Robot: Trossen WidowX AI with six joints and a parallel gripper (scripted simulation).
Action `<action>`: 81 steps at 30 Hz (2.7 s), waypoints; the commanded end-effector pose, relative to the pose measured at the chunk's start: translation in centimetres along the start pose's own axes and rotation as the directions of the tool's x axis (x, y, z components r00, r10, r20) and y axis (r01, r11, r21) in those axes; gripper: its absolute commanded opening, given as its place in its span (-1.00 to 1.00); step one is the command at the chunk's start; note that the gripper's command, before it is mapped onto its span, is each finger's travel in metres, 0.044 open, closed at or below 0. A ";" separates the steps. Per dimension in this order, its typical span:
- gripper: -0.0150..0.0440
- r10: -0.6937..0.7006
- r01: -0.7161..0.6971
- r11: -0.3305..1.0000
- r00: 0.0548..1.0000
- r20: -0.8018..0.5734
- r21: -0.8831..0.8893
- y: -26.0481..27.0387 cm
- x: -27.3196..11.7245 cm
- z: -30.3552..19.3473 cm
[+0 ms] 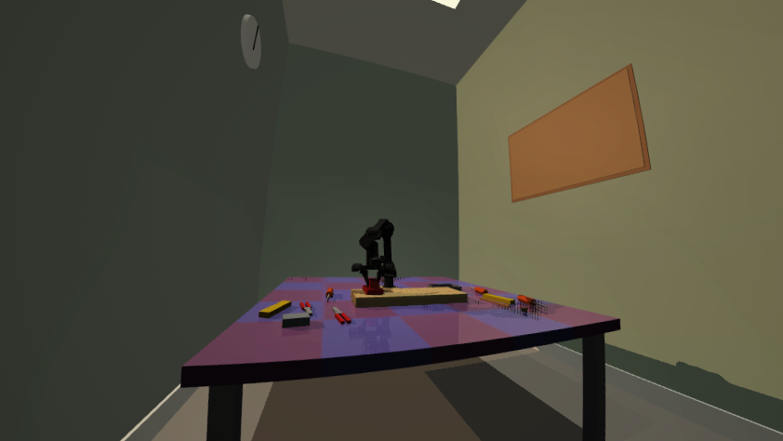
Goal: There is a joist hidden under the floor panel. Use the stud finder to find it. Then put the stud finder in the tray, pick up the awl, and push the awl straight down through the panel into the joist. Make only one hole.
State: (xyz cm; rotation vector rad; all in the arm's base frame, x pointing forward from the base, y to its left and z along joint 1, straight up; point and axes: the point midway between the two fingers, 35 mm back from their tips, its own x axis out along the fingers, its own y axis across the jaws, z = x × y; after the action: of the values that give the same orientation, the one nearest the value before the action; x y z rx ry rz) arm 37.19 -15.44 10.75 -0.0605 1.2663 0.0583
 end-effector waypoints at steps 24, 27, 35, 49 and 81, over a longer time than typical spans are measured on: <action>-0.49 -0.003 0.003 1.000 1.000 0.000 0.001 -2.4 -2.0 0.8; -0.49 -0.003 0.003 1.000 1.000 0.000 0.001 -2.5 -3.0 1.3; -0.49 -0.003 0.003 1.000 1.000 -0.001 0.000 -2.7 -6.0 2.1; -0.49 0.003 -0.003 1.000 1.000 -0.002 -0.016 -2.0 -9.5 3.0; -0.49 0.152 -0.149 0.862 0.988 -0.033 -0.484 19.6 -7.9 5.9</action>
State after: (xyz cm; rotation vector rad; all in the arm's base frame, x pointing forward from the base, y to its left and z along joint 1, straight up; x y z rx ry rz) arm 39.35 2.55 19.44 -0.3639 1.2422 0.4823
